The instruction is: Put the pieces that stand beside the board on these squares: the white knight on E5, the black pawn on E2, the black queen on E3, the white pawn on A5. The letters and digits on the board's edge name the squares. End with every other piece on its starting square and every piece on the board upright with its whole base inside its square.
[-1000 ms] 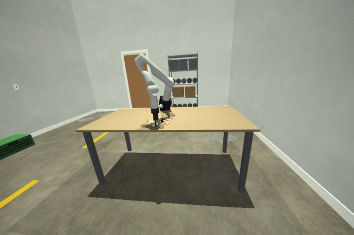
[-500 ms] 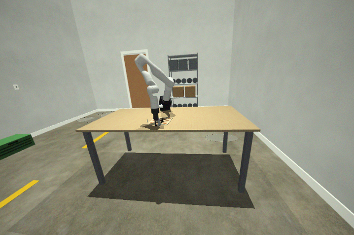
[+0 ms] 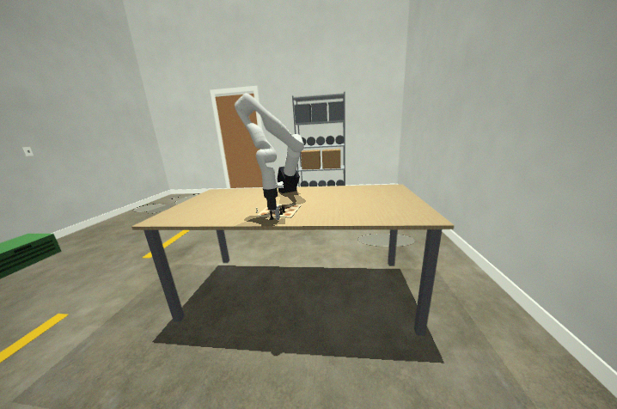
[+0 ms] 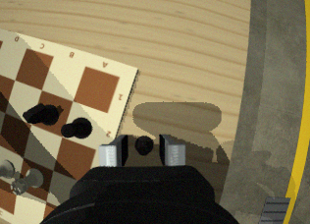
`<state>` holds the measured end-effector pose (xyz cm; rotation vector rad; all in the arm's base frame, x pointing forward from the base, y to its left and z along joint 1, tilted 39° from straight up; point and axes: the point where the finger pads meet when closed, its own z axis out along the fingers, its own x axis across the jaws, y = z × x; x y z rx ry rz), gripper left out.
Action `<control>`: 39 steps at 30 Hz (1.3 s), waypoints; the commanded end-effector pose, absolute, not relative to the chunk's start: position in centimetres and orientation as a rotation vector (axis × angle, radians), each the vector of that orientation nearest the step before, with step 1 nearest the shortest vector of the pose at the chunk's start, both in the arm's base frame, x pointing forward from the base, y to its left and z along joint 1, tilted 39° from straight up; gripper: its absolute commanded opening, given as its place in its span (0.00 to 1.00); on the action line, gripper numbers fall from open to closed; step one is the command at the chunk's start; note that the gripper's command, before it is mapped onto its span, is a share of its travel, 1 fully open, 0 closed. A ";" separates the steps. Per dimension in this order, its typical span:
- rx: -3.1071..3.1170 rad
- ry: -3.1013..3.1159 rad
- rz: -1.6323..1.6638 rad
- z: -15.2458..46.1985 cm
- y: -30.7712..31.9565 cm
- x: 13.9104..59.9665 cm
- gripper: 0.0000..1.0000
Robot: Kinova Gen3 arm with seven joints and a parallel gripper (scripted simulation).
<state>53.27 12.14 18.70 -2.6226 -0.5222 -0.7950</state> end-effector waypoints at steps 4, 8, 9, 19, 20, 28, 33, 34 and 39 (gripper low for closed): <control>-2.623 -0.522 -0.797 18.7 12.1 53.3 0.68; -2.623 -0.522 -0.797 18.7 12.1 53.3 0.00; -2.623 -0.522 -0.797 18.7 12.1 53.3 0.00; -2.623 -0.522 -0.797 18.7 12.1 53.3 0.00; -2.623 -0.522 -0.797 18.7 12.1 53.3 0.00; -2.623 -0.522 -0.797 18.7 12.1 53.3 0.00; -2.623 -0.522 -0.797 18.7 12.1 53.3 0.00; -2.623 -0.522 -0.797 18.7 12.1 53.3 0.00; -2.623 -0.522 -0.797 18.7 12.1 53.3 0.00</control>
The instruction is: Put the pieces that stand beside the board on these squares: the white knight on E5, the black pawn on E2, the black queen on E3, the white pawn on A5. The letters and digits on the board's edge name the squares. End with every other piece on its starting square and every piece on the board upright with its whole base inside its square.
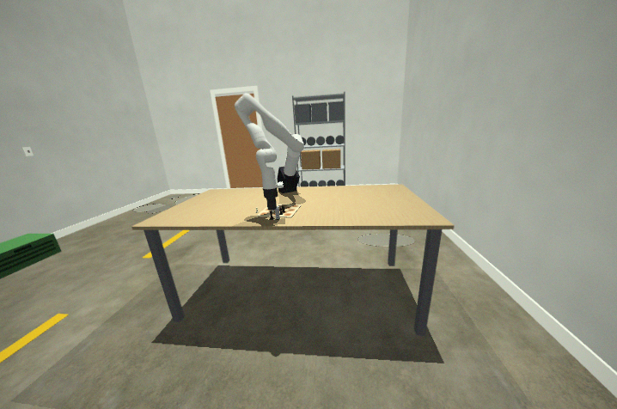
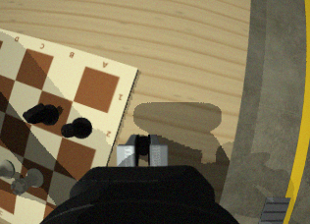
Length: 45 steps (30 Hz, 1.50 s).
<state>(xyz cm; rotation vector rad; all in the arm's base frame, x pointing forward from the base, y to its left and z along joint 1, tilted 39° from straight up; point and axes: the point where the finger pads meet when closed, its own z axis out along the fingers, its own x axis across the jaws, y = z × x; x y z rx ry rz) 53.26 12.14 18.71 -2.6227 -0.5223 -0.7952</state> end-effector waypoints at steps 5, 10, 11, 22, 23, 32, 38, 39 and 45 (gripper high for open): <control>-2.623 -0.522 -0.797 19.2 11.9 53.0 0.00; -2.623 -0.522 -0.797 20.7 11.1 52.2 0.00; -2.623 -0.522 -0.797 20.7 11.1 52.2 0.00; -2.623 -0.522 -0.797 26.1 8.1 49.0 0.00; -2.623 -0.522 -0.797 26.3 8.0 48.9 0.00; -2.623 -0.522 -0.797 26.6 7.8 48.7 0.00; -2.623 -0.521 -0.796 26.6 7.8 48.7 0.00; -2.623 -0.521 -0.796 26.6 7.8 48.7 0.00; -2.622 -0.513 -0.794 26.6 7.8 48.6 0.00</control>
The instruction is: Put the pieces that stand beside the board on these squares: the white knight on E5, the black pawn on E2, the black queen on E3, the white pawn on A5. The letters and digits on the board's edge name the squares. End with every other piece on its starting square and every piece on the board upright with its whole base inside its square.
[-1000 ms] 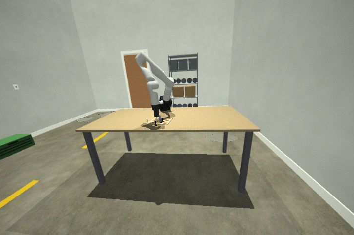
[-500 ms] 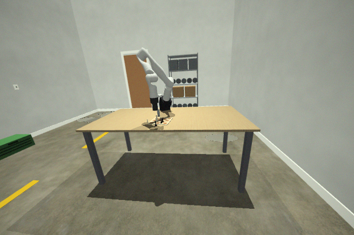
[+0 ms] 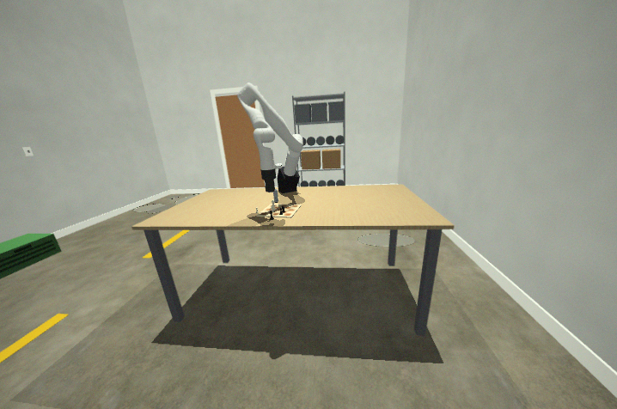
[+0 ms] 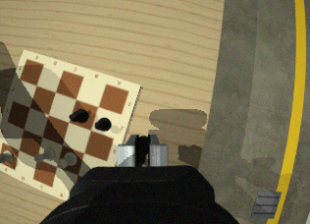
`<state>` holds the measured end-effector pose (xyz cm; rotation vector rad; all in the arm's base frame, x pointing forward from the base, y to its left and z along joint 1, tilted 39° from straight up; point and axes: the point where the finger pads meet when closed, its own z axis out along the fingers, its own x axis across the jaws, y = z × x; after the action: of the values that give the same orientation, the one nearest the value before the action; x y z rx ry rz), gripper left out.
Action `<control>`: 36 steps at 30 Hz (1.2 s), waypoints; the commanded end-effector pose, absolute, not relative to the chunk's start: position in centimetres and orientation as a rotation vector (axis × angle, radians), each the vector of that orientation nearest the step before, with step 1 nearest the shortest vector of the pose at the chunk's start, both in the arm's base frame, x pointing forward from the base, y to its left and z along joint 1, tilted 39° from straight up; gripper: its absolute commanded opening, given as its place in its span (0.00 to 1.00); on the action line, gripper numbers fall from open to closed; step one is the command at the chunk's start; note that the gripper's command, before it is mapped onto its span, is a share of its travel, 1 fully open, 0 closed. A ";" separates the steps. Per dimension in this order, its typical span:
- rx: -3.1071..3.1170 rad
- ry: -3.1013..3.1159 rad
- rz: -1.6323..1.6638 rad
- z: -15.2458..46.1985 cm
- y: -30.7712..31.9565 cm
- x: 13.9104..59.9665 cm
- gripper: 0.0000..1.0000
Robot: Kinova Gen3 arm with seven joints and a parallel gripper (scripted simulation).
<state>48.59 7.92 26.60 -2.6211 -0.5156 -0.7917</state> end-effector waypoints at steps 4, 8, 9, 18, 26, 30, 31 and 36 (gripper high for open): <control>-2.621 -0.495 -0.787 26.8 7.8 48.3 0.00; -2.618 -0.461 -0.774 27.2 7.8 47.8 0.00; -2.617 -0.449 -0.770 27.3 7.7 47.6 0.00; -2.605 -0.337 -0.726 28.4 7.7 45.9 0.00; -2.578 -0.129 -0.638 30.1 7.8 42.8 0.00; -2.557 0.006 -0.576 31.0 8.0 40.8 0.00; -2.551 0.044 -0.559 31.2 8.1 40.3 0.00; -2.528 0.164 -0.501 31.8 8.5 38.7 0.00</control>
<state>39.22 9.26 31.61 -2.5280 0.1022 -0.5043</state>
